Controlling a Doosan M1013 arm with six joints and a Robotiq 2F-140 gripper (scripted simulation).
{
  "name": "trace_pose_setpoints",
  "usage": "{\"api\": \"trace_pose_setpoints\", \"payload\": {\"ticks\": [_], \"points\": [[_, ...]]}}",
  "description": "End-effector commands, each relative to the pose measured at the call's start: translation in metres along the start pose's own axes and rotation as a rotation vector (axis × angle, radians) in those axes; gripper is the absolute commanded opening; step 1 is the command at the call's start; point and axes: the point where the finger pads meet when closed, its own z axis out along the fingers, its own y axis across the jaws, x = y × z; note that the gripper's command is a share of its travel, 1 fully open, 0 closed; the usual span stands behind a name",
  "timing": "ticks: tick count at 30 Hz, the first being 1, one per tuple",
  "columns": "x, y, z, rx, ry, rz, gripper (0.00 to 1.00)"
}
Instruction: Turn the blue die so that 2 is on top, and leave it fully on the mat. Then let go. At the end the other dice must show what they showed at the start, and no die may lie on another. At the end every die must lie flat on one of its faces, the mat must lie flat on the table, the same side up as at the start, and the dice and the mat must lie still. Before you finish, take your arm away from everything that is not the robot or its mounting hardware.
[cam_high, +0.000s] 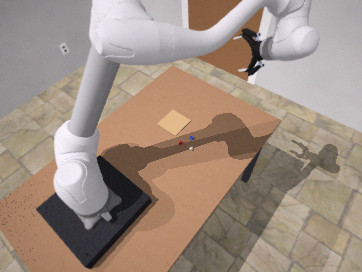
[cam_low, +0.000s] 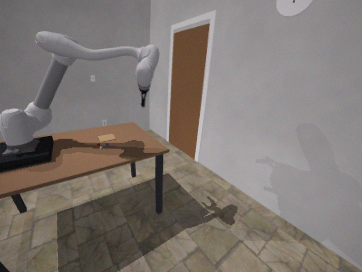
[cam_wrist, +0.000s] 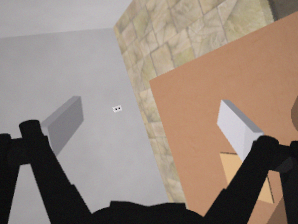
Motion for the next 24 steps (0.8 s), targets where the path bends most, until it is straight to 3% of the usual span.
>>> {"api": "trace_pose_setpoints", "payload": {"ticks": [1, 18, 20, 23, 24], "points": [[0.000, 0.000, 0.000, 0.000, 0.000, 0.000, 1.00], [0.000, 0.000, 0.000, -0.001, 0.000, 0.000, 1.00], [-0.010, 0.010, 0.005, -0.036, 0.001, -0.003, 1.00], [-0.060, 0.064, 0.024, -0.211, -0.001, -0.033, 1.00], [-0.060, 0.064, 0.024, -0.211, -0.001, -0.033, 1.00]]}}
